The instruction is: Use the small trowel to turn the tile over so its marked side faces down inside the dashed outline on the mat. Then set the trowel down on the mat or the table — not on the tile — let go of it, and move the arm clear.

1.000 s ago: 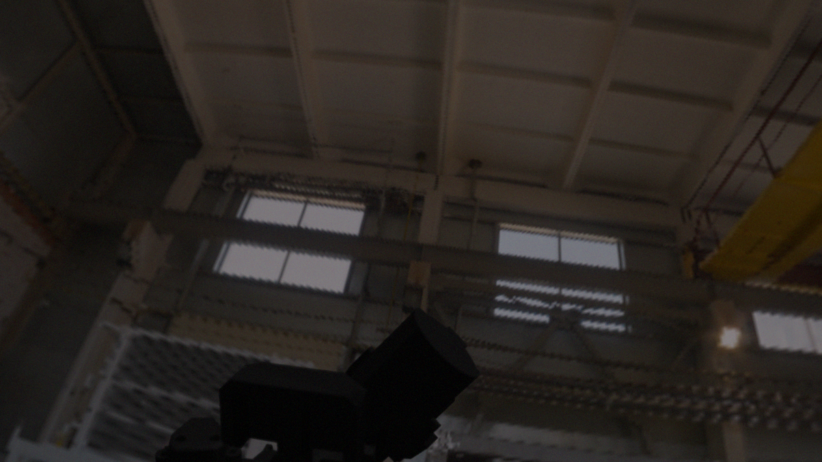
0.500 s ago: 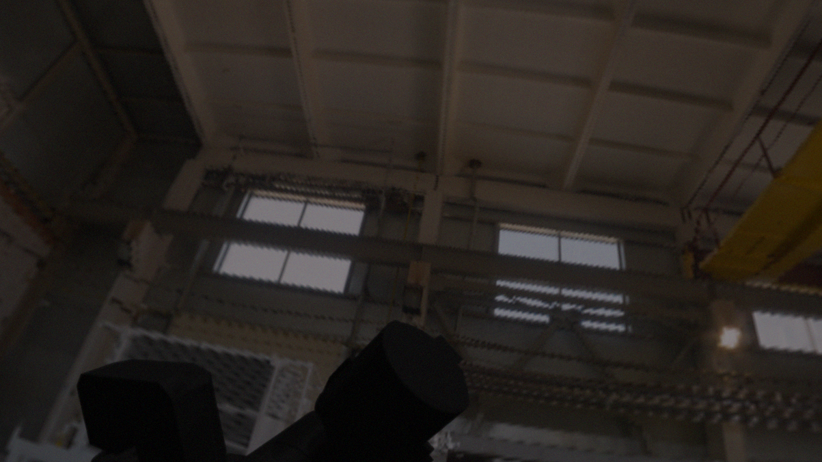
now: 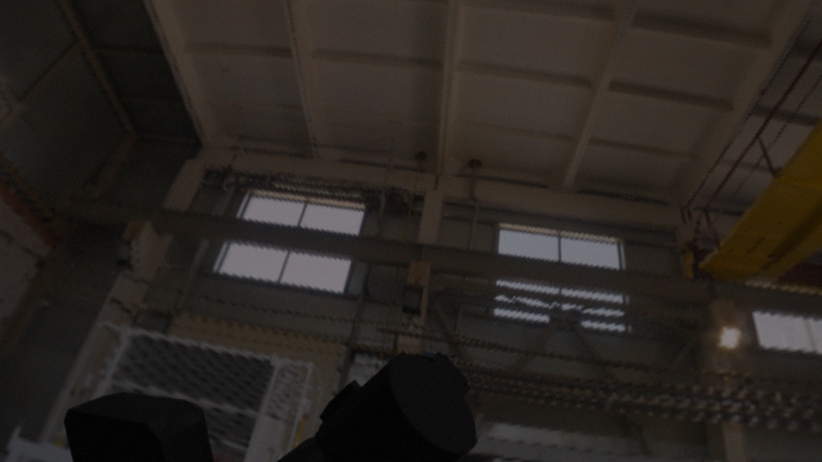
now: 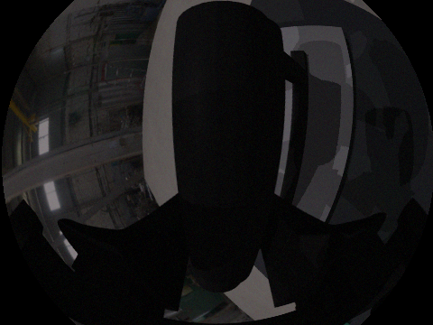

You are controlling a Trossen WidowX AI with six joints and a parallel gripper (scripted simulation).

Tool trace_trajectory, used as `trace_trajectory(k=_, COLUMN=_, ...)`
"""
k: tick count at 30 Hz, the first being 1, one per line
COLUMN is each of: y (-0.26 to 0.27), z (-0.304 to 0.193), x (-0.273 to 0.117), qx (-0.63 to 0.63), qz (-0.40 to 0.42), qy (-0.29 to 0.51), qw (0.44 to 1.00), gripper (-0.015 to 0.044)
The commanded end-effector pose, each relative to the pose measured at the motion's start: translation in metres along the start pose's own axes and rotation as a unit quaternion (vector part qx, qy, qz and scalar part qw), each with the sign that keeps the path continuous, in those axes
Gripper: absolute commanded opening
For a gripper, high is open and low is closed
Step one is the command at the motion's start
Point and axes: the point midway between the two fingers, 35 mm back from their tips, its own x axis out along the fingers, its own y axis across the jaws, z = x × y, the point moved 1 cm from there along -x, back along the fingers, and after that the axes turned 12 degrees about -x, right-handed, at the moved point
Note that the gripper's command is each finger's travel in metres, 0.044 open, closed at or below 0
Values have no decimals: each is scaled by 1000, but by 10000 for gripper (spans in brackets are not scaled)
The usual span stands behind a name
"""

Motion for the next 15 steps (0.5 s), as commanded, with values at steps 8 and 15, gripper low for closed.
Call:
trace_trajectory(k=8, y=-10, z=-2, x=10, qx=2, qz=6, qy=-1, qw=1000, gripper=0)
trace_trajectory(k=15, y=-11, z=-2, x=11, qx=2, qz=6, qy=-1, qw=1000, gripper=131)
